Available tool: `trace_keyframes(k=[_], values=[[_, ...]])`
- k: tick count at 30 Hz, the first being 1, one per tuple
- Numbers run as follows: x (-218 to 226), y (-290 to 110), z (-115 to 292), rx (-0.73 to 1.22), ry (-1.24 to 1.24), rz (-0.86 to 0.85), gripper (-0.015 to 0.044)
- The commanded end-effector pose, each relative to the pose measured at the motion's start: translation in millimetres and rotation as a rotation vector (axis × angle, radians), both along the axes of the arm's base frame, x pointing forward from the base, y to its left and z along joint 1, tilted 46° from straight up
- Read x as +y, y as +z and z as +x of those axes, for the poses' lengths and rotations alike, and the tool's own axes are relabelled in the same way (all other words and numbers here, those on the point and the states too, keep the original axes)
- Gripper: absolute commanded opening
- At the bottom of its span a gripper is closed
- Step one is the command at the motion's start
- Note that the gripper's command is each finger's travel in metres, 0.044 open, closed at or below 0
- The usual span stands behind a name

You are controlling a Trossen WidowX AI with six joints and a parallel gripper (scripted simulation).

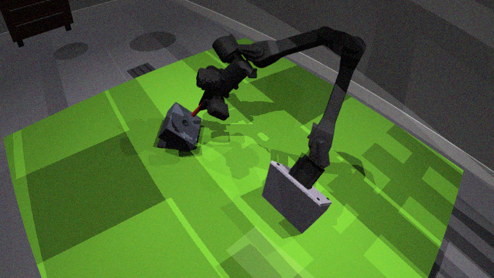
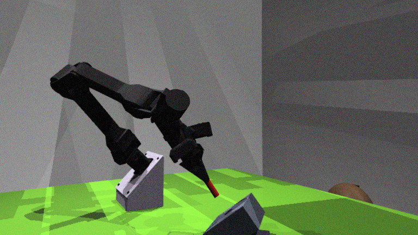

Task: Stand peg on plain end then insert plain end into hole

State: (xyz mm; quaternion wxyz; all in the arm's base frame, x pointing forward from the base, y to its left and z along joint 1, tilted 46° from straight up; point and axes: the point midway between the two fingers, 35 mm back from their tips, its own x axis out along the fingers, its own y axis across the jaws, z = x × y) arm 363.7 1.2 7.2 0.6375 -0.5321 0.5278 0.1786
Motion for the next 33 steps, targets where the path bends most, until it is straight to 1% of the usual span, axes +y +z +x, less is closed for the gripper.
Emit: trace_keyframes(k=[1,33], values=[[-0.3,-7.0,0.8,0.005,0.010,0.005,0.0000],[-9.9,-30.9,11.3,-0.004,0.001,0.008,0.0000]])
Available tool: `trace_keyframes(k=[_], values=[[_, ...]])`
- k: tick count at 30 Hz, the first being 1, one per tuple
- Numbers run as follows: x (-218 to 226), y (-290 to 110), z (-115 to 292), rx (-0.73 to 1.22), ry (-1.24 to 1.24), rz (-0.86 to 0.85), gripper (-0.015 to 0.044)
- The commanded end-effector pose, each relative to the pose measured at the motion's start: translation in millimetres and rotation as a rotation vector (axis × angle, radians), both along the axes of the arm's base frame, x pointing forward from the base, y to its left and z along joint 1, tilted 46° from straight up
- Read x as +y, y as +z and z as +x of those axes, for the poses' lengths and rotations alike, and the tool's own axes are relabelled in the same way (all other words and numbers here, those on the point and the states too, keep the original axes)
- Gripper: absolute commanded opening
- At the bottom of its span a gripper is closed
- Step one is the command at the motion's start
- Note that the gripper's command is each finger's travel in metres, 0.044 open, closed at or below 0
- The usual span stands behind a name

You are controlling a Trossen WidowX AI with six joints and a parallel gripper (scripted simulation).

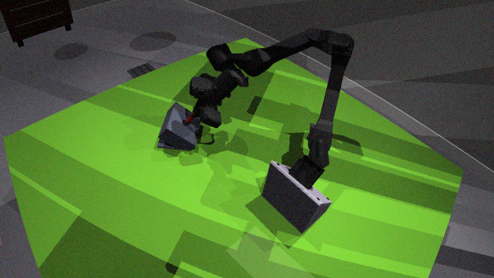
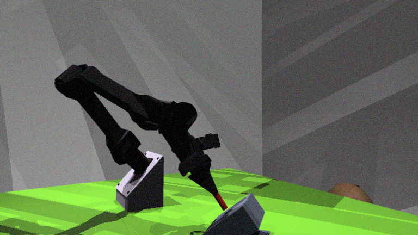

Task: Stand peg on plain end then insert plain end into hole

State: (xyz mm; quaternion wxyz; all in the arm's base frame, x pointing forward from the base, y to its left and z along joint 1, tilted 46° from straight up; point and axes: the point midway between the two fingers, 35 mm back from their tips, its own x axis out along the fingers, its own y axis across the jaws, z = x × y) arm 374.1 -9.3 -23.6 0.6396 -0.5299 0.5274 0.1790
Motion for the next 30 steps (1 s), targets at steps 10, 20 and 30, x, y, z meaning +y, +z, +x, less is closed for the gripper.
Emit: trace_keyframes(k=[10,20,30], values=[[0.5,1.9,0.1,-0.003,0.000,0.000,0.0000],[0.8,-0.2,1.0,-0.003,0.000,0.000,0.0000],[0.6,-3.1,3.6,-0.003,0.000,0.000,0.0000]])
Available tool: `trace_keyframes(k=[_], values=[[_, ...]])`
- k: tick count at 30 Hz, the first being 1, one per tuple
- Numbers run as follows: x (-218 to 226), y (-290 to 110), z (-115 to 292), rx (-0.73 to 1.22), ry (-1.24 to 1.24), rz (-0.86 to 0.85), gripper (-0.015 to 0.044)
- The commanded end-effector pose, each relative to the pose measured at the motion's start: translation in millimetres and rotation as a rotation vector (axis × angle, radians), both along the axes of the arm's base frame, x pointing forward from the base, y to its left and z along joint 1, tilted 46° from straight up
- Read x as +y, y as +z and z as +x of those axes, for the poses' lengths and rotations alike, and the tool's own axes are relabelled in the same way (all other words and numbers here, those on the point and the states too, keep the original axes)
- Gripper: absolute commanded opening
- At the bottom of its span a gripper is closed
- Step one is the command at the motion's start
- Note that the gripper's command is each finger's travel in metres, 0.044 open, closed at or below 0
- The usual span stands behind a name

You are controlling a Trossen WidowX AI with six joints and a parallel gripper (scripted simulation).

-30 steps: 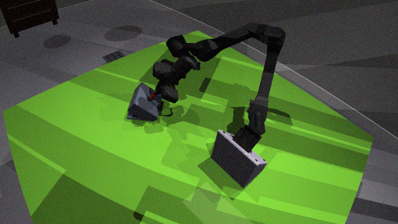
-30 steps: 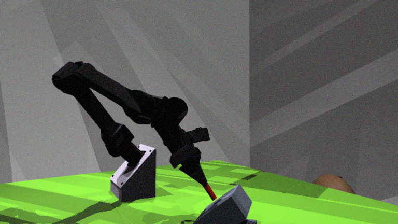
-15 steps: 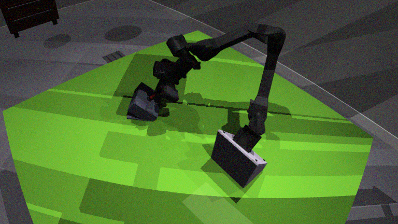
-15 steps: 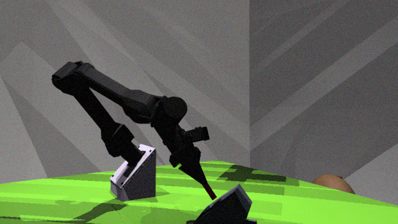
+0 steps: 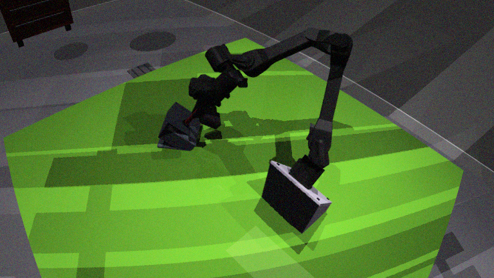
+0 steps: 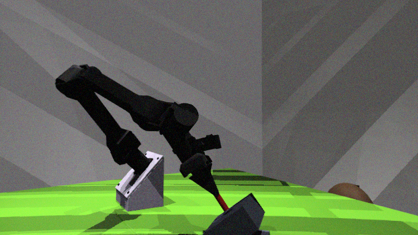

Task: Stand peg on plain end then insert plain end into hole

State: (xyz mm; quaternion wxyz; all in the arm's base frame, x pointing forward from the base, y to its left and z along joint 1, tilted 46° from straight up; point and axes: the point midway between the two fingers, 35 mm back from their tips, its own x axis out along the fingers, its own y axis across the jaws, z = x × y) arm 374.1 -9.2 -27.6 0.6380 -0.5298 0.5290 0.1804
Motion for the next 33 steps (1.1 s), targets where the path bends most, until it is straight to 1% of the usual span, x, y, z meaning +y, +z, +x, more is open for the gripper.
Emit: trace_keyframes(k=[1,33], values=[[0.5,0.9,3.8,-0.008,0.000,0.001,0.0000],[-2.3,-7.7,8.4,-0.008,0.000,0.001,0.0000]])
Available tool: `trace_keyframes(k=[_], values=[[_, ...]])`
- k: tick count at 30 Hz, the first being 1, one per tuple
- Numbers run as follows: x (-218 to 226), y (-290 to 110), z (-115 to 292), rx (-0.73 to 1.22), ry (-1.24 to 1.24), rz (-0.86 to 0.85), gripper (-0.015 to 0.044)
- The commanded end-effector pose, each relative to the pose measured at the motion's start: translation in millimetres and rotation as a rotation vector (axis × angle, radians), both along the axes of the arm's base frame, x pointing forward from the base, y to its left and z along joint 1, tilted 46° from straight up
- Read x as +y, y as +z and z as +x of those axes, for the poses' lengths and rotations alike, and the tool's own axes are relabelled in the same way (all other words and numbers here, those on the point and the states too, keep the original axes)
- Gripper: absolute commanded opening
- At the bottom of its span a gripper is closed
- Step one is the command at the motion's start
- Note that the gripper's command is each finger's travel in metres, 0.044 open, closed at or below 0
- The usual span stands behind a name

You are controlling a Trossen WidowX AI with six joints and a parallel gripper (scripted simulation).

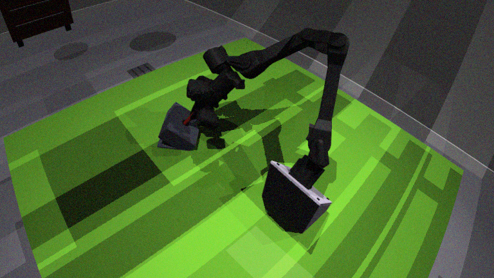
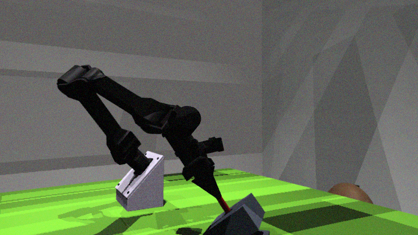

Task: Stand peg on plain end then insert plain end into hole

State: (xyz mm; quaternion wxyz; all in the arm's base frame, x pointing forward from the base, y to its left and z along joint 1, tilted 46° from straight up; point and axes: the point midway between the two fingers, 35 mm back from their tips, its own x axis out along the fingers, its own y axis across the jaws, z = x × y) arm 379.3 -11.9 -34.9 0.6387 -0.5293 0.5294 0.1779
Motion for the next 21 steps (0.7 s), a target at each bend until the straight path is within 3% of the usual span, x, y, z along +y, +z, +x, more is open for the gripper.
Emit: trace_keyframes(k=[1,21], values=[[0.3,-0.9,3.5,-0.006,0.004,0.002,0.0000],[-3.1,-12.0,7.3,-0.006,0.004,0.002,0.0000]])
